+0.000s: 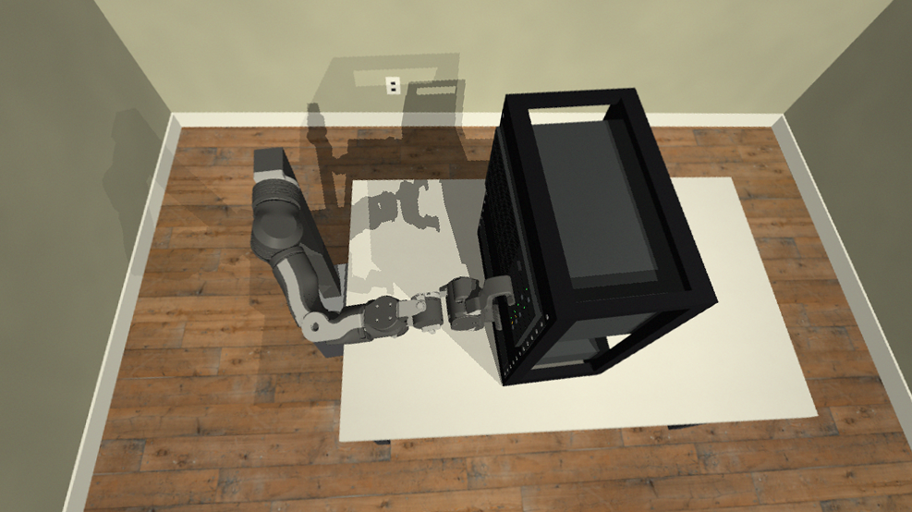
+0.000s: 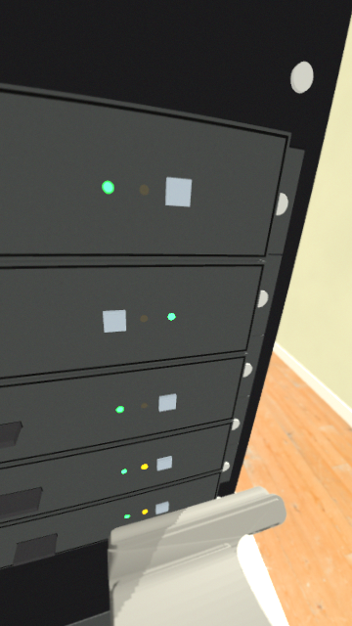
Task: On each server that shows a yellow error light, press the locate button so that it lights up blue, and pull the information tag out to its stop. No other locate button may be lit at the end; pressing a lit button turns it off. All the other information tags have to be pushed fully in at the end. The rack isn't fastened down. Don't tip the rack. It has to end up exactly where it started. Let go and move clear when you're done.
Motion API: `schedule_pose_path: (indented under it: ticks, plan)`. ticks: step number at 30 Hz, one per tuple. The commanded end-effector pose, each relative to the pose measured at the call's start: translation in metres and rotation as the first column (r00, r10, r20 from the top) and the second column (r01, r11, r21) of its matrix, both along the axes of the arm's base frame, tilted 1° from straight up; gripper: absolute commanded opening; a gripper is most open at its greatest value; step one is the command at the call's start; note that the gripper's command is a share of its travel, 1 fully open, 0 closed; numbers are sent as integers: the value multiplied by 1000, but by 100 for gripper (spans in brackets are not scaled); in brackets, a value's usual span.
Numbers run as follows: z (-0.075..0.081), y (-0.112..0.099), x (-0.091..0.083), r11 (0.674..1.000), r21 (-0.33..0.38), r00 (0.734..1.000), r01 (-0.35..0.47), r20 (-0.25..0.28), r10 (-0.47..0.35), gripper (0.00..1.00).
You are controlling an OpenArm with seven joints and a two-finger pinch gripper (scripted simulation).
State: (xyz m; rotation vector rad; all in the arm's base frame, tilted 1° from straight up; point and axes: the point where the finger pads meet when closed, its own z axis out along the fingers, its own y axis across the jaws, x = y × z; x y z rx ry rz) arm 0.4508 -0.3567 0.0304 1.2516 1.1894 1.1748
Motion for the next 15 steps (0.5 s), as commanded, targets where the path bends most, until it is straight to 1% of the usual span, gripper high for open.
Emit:
schedule_pose_path:
  ticks: [1, 12, 15]
  plan:
    - [1, 1, 0, 1000, -2, 1000, -4, 0, 4, 100]
    - [1, 1, 0, 1000, -2, 1000, -4, 0, 4, 100]
    - [9, 0, 0, 1000, -1, 1000, -2, -1, 2, 100]
